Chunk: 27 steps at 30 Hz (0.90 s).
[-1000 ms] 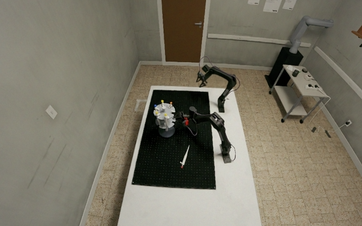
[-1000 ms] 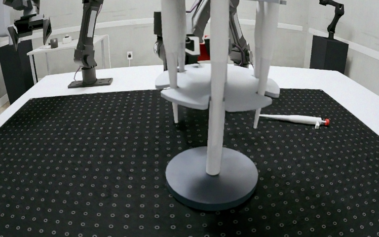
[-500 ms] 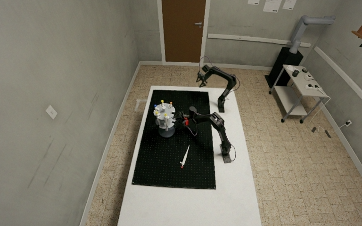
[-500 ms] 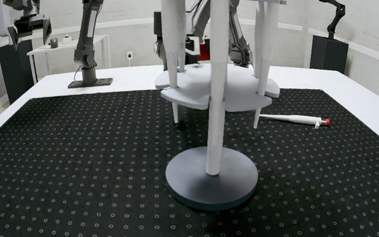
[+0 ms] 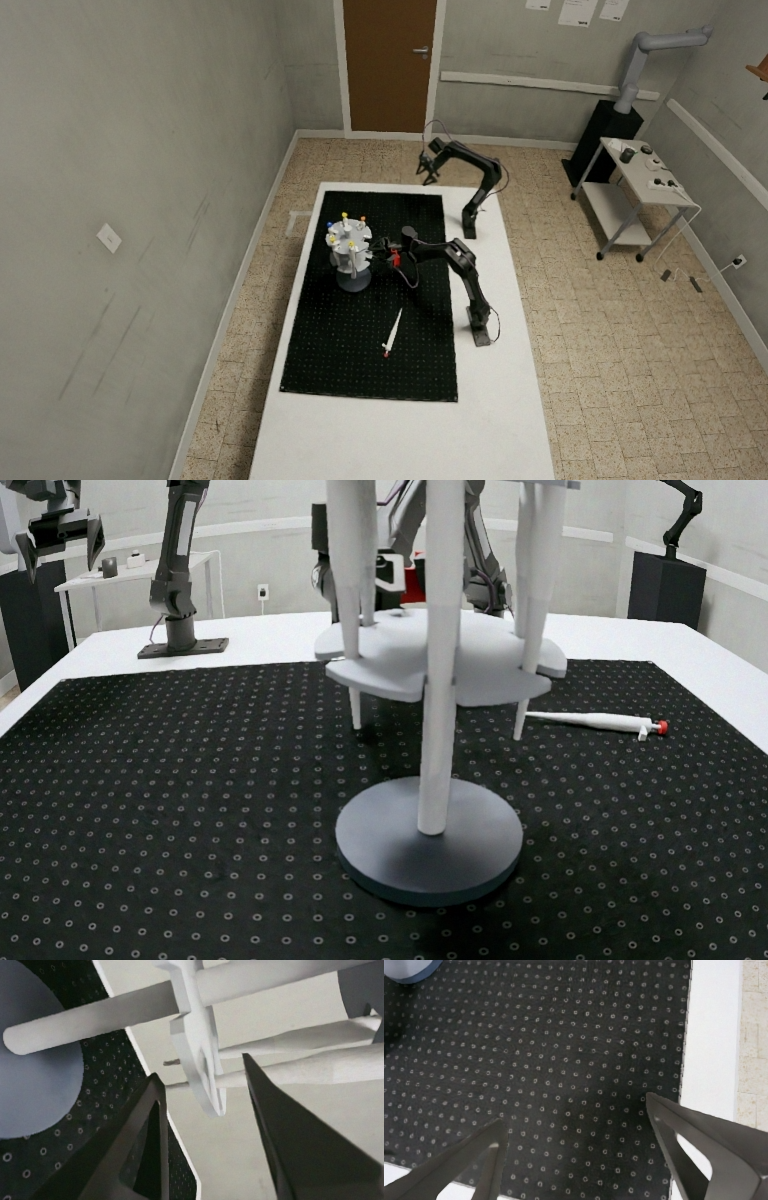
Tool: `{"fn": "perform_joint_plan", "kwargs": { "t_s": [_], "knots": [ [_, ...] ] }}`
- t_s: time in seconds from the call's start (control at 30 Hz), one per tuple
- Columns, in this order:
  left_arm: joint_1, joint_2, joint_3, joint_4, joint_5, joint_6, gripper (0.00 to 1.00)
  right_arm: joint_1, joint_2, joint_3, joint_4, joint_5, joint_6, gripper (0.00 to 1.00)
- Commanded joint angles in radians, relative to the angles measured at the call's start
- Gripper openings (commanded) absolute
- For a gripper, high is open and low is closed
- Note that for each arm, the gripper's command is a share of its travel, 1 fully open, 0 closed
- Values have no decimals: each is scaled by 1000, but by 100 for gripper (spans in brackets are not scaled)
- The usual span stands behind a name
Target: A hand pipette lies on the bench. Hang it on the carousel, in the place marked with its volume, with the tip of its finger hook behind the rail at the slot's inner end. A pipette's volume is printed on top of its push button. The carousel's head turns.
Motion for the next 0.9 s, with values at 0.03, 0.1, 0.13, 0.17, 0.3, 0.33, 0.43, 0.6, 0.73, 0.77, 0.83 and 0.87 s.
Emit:
{"fn": "perform_joint_plan", "kwargs": {
  "t_s": [0.03, 0.1, 0.13, 0.17, 0.3, 0.33, 0.43, 0.6, 0.73, 0.77, 0.83, 0.87],
  "knots": [
    [-2, -10, 37, -19, 5, 6, 49, -9, 6, 20, 8, -16, -6, 100],
    [-15, -32, 30, -16, -12, 5, 49, -9, 6, 20, 8, -16, -6, 100],
    [-20, -35, -10, -14, -17, 6, 49, -9, 6, 20, 8, -16, -6, 100],
    [-24, -38, -24, -11, -21, 6, 49, -9, 6, 20, 8, -16, -6, 100],
    [-34, -48, -38, 17, -32, 4, 49, -9, 6, 20, 8, -16, -6, 100],
    [-39, -52, -45, 21, -37, 4, 49, -9, 6, 20, 8, -16, -6, 100],
    [-55, -64, -66, 29, -52, 5, 49, -9, 6, 20, 8, -16, -6, 100],
    [-81, -85, -101, 42, -78, 5, 49, -9, 6, 20, 8, -16, -6, 100],
    [-103, -101, -127, 49, -100, 5, 49, -9, 6, 20, 8, -16, -6, 100],
    [-109, -105, -134, 51, -106, 5, 49, -9, 6, 20, 8, -16, -6, 100],
    [-109, -105, -134, 51, -106, 5, 49, -9, 6, 20, 8, -16, -6, 100],
    [-115, -110, -142, 41, -112, 7, 49, -9, 6, 20, 8, -16, -6, 100]
  ]
}}
